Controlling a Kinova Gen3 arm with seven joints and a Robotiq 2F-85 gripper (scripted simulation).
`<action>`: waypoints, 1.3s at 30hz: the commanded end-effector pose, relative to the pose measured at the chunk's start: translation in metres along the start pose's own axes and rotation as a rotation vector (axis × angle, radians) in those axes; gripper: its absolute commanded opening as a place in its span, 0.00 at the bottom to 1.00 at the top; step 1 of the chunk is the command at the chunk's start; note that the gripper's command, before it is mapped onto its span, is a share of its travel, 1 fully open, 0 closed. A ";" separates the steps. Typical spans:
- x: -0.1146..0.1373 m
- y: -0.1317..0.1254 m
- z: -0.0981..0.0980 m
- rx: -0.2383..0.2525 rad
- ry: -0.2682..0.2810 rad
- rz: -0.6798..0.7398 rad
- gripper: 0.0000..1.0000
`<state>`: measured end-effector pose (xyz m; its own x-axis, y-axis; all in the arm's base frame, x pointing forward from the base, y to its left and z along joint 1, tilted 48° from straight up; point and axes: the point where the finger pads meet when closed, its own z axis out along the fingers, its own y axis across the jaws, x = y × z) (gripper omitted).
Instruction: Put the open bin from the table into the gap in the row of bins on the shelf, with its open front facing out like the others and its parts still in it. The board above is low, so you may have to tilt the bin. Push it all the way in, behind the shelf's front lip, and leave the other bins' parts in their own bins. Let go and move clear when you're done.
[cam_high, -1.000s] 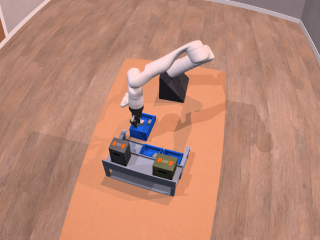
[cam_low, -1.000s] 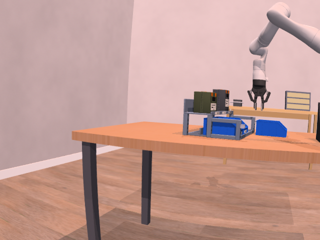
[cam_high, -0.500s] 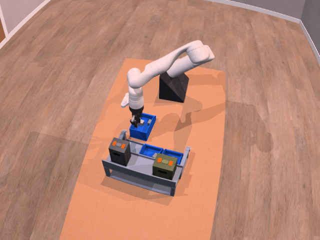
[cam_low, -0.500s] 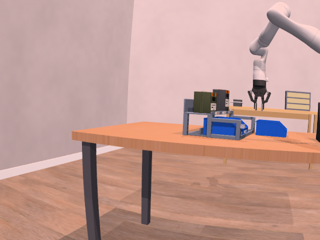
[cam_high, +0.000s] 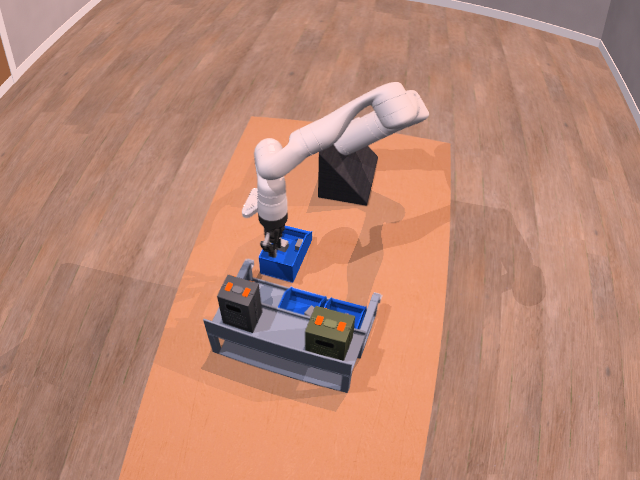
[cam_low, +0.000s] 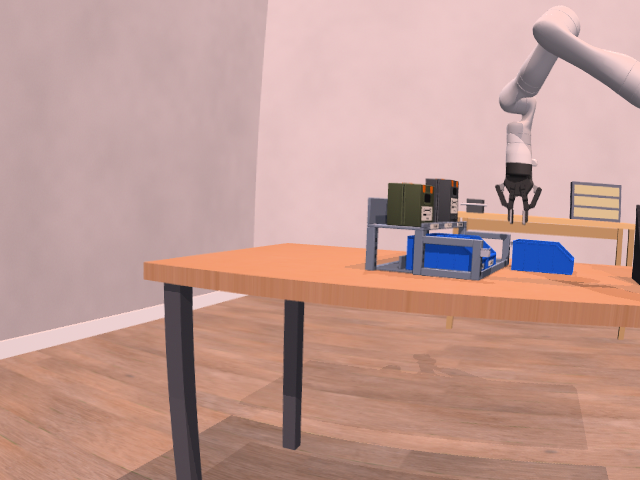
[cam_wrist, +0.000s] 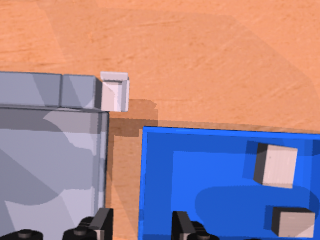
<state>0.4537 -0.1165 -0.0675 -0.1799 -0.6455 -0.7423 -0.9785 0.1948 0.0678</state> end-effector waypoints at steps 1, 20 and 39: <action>0.000 0.000 0.001 0.002 0.001 0.000 0.39; 0.000 -0.001 0.015 0.002 0.001 0.000 0.39; 0.001 -0.001 0.029 0.002 0.001 0.000 0.39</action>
<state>0.4566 -0.0967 -0.0859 -0.1801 -0.6455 -0.7422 -0.9785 0.1946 0.0682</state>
